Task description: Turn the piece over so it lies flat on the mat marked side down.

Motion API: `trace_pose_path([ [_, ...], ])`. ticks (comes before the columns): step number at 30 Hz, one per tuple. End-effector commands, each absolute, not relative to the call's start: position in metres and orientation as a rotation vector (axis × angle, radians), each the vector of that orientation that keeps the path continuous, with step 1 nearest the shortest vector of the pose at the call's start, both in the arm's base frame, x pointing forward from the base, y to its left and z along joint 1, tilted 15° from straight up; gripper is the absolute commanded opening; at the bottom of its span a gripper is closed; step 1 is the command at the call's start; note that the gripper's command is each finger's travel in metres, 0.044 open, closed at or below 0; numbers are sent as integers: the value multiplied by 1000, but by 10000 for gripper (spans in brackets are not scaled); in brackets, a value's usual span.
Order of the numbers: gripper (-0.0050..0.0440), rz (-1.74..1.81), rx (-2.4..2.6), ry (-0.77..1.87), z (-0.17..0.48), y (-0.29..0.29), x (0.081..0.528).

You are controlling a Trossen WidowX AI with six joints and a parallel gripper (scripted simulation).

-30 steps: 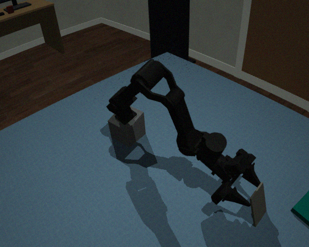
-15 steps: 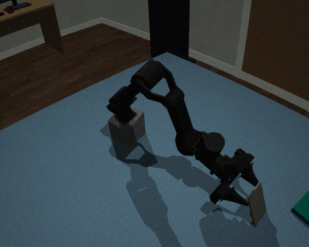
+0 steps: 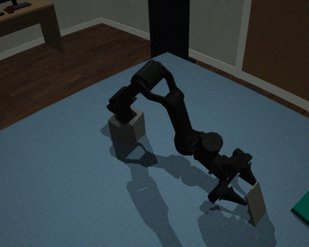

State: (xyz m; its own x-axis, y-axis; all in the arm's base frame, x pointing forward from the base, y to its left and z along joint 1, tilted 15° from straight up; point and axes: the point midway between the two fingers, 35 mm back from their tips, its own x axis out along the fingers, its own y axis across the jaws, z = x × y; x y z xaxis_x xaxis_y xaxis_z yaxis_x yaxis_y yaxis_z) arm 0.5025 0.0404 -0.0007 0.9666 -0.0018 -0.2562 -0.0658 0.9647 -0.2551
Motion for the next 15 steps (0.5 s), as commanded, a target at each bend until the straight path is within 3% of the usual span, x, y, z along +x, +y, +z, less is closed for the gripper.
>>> trace_pose_path([
  [1, 0, 30, -269, 276, -9, 38, 496],
  [15, 0, 31, -268, 270, -10, 37, 494],
])
